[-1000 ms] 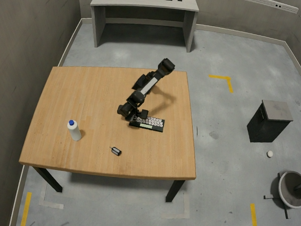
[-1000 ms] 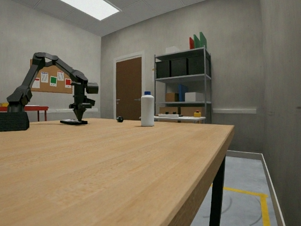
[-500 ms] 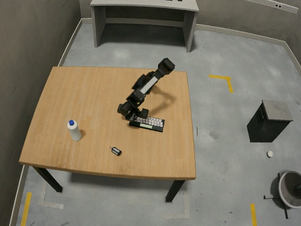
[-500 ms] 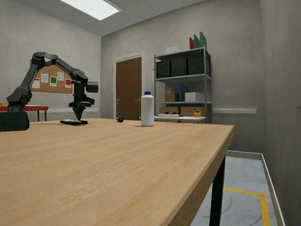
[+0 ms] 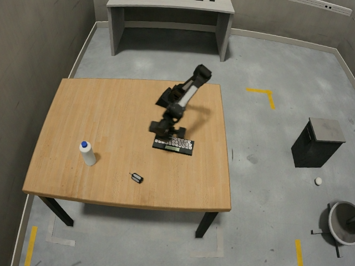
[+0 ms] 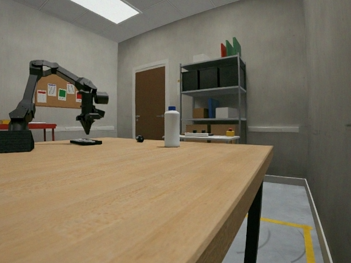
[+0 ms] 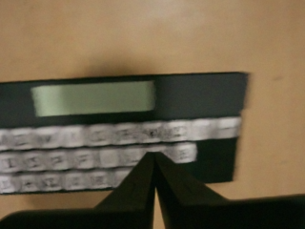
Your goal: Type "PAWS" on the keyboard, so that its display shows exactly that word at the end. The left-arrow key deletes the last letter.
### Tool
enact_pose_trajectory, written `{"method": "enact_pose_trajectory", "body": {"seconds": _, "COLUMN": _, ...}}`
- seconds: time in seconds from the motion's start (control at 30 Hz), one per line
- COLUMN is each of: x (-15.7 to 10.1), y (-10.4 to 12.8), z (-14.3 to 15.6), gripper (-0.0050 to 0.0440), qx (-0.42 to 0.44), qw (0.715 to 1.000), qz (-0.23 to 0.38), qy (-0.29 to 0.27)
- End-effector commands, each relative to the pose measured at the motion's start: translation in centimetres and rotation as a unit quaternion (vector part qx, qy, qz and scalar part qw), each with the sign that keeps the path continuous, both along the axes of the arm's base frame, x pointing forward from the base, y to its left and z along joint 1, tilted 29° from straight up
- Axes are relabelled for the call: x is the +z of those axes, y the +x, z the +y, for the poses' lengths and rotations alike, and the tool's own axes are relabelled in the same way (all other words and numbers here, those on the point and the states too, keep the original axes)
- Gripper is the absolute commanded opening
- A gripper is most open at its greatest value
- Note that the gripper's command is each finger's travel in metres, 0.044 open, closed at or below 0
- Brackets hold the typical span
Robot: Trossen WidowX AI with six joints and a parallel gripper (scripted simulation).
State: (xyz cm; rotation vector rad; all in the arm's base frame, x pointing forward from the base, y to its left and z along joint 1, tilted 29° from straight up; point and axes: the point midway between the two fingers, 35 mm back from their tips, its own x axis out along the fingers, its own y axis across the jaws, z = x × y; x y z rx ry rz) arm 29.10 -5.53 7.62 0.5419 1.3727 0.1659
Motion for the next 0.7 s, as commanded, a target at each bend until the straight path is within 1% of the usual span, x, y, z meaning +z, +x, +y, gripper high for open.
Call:
{"method": "enact_pose_trajectory", "body": {"seconds": 0.0, "x": 3.0, "y": -0.1, "z": 4.9, "gripper": -0.005, "qx": 0.002, "qw": 1.0, "qz": -0.011, "qy": -0.002}}
{"method": "enact_pose_trajectory", "body": {"seconds": 0.07, "x": 3.5, "y": -0.2, "z": 5.9, "gripper": -0.005, "qx": 0.003, "qw": 1.0, "qz": -0.012, "qy": 0.0}}
{"method": "enact_pose_trajectory", "body": {"seconds": 0.23, "x": 3.5, "y": -0.2, "z": 6.0, "gripper": -0.005, "qx": 0.003, "qw": 1.0, "qz": -0.013, "qy": 0.0}}
{"method": "enact_pose_trajectory", "body": {"seconds": 0.27, "x": 3.2, "y": -0.1, "z": 6.1, "gripper": -0.005, "qx": 0.003, "qw": 1.0, "qz": -0.013, "qy": 0.0}}
{"method": "enact_pose_trajectory", "body": {"seconds": 0.3, "x": 2.3, "y": 0.0, "z": 6.3, "gripper": -0.005, "qx": 0.003, "qw": 1.0, "qz": -0.003, "qy": 0.002}}
{"method": "enact_pose_trajectory", "body": {"seconds": 0.37, "x": 1.7, "y": 0.1, "z": 6.6, "gripper": -0.005, "qx": 0.003, "qw": 1.0, "qz": -0.003, "qy": 0.002}}
{"method": "enact_pose_trajectory", "body": {"seconds": 0.67, "x": 1.0, "y": 0.3, "z": 7.0, "gripper": -0.005, "qx": 0.003, "qw": 1.0, "qz": -0.003, "qy": 0.003}}
